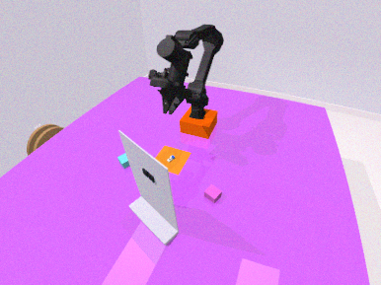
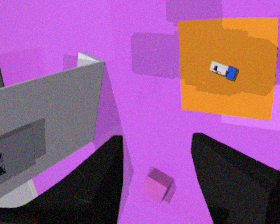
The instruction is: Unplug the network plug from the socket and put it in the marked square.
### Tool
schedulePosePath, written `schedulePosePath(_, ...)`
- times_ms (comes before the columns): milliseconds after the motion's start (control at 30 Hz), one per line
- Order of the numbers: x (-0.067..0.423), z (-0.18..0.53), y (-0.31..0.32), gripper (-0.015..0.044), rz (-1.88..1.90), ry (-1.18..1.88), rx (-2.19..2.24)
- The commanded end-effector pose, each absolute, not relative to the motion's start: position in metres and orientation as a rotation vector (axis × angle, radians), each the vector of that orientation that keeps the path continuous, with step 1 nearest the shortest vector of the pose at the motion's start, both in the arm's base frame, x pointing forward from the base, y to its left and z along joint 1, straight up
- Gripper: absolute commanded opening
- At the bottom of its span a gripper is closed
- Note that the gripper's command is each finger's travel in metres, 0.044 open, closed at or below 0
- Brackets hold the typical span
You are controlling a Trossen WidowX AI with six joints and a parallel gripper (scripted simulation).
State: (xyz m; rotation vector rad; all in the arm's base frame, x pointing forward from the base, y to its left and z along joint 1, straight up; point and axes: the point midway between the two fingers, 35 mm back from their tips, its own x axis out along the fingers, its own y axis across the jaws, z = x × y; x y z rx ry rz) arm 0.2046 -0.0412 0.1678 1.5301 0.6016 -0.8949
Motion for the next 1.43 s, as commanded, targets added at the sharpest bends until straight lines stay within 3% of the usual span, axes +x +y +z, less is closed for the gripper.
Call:
schedulePosePath(0, 0.204, 0.183, -0.041, 0.0156, -0.89, 0.601, 1.529)
schedulePosePath(233, 0.202, 0.196, -0.04, 0.0156, -0.888, 0.6, 1.529)
schedulePosePath(600, 0.202, 0.196, -0.04, 0.044, -0.888, 0.6, 1.529)
schedulePosePath(1400, 0.202, 0.196, -0.04, 0.044, -0.888, 0.6, 1.529)
